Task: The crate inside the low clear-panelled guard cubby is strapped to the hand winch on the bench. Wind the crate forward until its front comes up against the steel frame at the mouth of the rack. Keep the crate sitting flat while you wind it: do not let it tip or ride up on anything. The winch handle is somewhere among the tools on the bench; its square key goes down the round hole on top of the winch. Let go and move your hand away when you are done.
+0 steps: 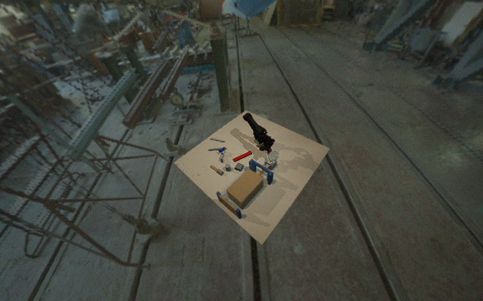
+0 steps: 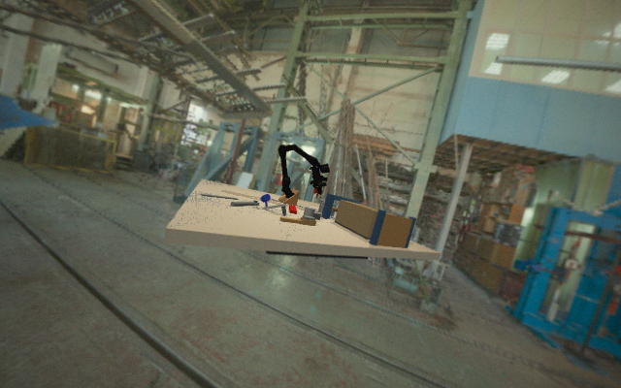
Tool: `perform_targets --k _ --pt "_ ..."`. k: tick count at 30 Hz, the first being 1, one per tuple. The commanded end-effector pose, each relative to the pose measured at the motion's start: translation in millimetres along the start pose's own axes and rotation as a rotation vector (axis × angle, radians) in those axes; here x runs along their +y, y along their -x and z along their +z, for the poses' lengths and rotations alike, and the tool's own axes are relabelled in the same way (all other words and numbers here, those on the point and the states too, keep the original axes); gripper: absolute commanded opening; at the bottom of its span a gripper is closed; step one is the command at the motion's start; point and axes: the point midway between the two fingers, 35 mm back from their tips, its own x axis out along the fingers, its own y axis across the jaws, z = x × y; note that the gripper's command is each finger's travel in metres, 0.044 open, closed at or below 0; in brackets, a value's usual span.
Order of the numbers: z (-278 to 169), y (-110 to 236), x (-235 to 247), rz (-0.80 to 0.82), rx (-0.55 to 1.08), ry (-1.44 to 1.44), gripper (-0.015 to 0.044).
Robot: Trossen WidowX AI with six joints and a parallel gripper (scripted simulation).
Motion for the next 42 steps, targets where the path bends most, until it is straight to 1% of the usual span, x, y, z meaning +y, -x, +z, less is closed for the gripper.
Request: perform_targets --k 1,42 --pt "-7.1 -0.2 -10.6 -0.022 0.019 -0.006 0.0000" --pt "-17.1 5.4 -65.3 -0.026 0.021 -0.007 0.0000"
